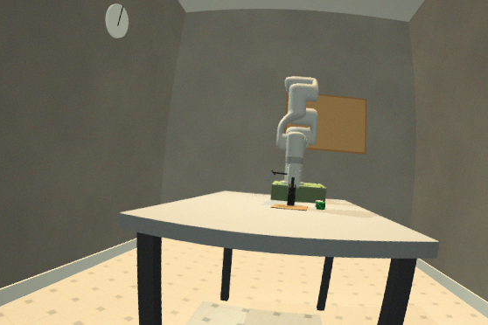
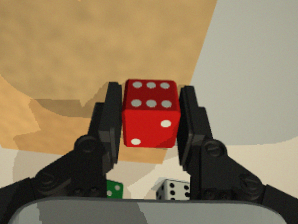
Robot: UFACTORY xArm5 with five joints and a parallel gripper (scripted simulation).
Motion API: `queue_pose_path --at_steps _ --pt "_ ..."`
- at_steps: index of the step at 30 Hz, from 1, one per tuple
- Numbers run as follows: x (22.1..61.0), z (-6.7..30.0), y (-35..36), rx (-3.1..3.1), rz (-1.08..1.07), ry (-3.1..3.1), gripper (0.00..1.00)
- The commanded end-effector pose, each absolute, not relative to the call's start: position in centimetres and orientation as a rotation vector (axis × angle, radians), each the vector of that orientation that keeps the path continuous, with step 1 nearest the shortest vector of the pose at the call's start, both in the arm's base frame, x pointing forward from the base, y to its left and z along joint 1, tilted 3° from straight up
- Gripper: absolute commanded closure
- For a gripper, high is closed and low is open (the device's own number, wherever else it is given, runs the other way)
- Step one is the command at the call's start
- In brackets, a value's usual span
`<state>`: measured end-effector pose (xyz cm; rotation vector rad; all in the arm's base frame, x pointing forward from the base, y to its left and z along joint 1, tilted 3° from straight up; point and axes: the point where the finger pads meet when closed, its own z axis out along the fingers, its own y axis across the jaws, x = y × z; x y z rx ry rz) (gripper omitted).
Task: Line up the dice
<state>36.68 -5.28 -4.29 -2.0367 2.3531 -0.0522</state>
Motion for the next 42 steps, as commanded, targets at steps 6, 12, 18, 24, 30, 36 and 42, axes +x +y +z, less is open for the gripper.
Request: queue_pose_path --at_steps 6,12,18,24,30,36,42 --pt "36.8 -4.2 -5.3 -2.036 -0.055 2.352 0.53" --pt "36.8 -4.2 -5.3 -2.036 -0.055 2.352 0.53" --pt "36.8 -4.0 -5.3 -2.035 -0.055 2.352 0.53" --pt "36.7 -2.4 -5.3 -2.035 -0.056 2.352 0.53" --pt "36.6 0.6 -5.3 -2.035 -0.056 2.352 0.53" --pt "36.5 2.7 -5.2 -2.035 -0.056 2.352 0.53" --pt "36.4 4.5 -5.2 -2.035 -0.056 2.352 0.53"
